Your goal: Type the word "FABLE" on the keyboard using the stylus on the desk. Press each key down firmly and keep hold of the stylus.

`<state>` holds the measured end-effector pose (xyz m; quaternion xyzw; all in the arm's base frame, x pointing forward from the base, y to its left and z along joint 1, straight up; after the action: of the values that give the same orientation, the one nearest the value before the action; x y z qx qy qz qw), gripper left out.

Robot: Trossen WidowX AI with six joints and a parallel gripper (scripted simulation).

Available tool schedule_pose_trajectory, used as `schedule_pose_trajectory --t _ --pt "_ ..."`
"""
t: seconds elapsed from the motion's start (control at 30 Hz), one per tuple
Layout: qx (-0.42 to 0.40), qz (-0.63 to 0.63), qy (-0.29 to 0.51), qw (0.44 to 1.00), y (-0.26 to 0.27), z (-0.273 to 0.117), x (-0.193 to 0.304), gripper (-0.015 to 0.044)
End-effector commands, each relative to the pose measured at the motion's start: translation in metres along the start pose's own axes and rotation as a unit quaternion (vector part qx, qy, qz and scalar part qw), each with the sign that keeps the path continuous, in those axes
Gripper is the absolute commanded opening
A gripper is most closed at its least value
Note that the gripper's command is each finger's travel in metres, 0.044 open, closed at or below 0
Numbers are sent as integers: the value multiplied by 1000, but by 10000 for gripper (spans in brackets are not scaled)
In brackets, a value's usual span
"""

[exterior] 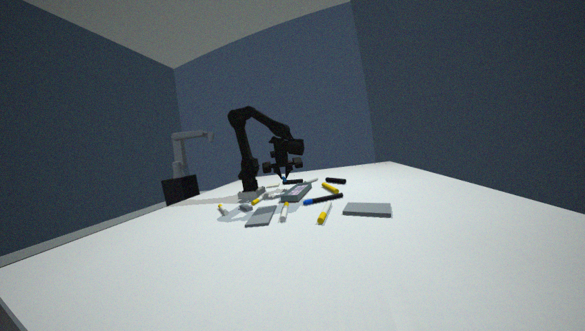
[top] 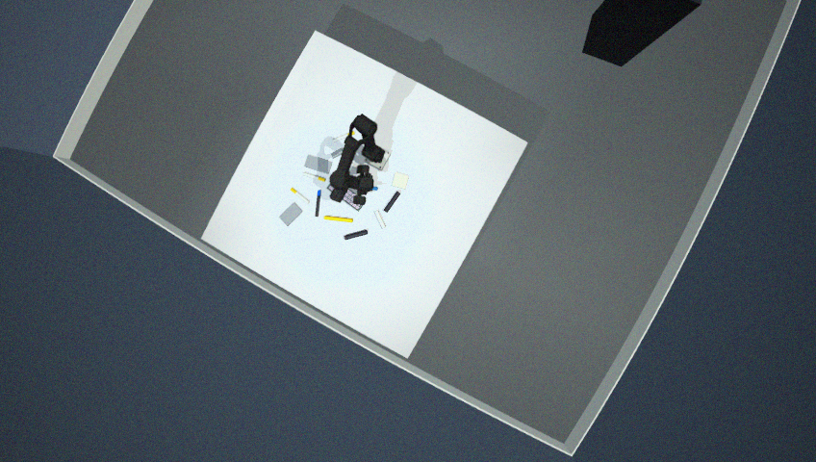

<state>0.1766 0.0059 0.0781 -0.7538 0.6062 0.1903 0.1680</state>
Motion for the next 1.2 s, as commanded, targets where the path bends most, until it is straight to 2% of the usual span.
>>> schedule_pose_trajectory --t 0.0,0.3,0.6,0.87,1.17 --pt "-21 20 18 999 2 0 4 0" --pt "-126 127 155 971 9 -8 26 0" --pt "-179 207 319 907 7 -28 45 0" --pt "-175 246 471 829 -5 -51 58 0" --pt "-112 254 628 727 -32 -81 64 0"
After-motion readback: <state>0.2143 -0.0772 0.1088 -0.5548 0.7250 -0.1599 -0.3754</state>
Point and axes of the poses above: the point midway between the two fingers, 35 mm back from their tips, its own z axis out along the fingers, its own y axis across the jaws, x = y × z, the point moved 2 cm from there along -z, back along the fingers, and after that the axes turned 1 degree about -z, right-handed, at the moved point
